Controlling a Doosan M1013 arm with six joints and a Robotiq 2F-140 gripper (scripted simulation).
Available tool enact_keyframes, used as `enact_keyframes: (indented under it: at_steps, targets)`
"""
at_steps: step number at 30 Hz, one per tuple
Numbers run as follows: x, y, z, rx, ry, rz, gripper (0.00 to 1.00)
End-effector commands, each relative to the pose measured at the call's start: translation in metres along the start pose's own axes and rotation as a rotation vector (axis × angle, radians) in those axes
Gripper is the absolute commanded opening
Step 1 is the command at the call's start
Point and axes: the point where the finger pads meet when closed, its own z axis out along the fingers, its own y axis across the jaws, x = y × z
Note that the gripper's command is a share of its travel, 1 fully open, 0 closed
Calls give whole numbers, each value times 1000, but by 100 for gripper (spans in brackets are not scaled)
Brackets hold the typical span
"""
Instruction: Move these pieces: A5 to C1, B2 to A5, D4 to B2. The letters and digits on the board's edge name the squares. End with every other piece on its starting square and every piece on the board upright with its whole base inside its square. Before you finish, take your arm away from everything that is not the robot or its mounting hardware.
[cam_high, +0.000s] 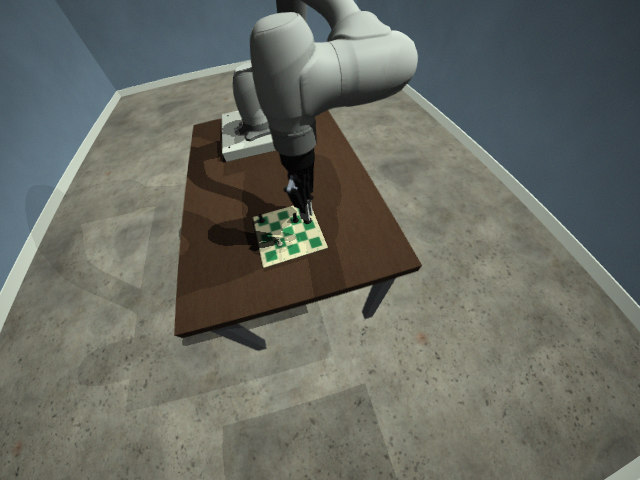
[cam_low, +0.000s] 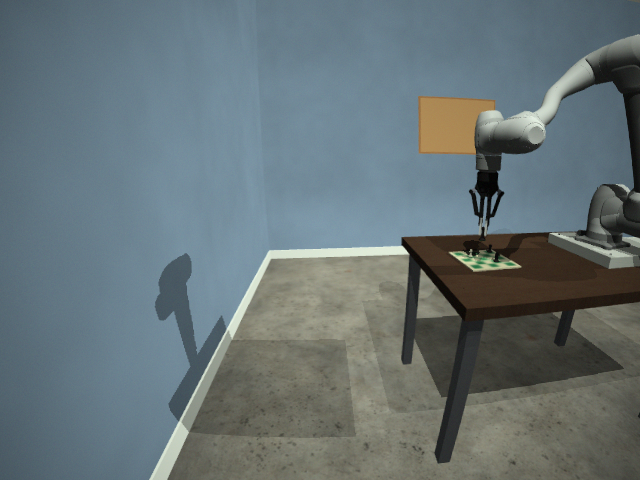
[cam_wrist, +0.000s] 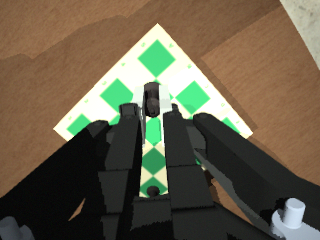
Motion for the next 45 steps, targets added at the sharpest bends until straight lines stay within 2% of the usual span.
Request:
enact_keyframes:
  at_steps: [1, 2, 3, 4, 5, 7, 28, 33, 43, 45]
  targets:
    - [-44, -16, -2, 0, 0, 30, 0]
    - [-76, -31, -2, 0, 0, 53, 0]
    - [-76, -31, -2, 0, 0, 53, 0]
    - [-104, -45, -1, 0, 0, 73, 0]
    - [-104, -45, -1, 0, 0, 73, 0]
    - [-133, -62, 1, 0, 0, 95, 0]
    - [-135, -63, 7, 0, 0, 97, 0]
    - [-135, -63, 23, 0, 0, 97, 0]
    - [-135, -62, 71, 0, 0, 97, 0]
    - [-135, -62, 71, 0, 0, 97, 0]
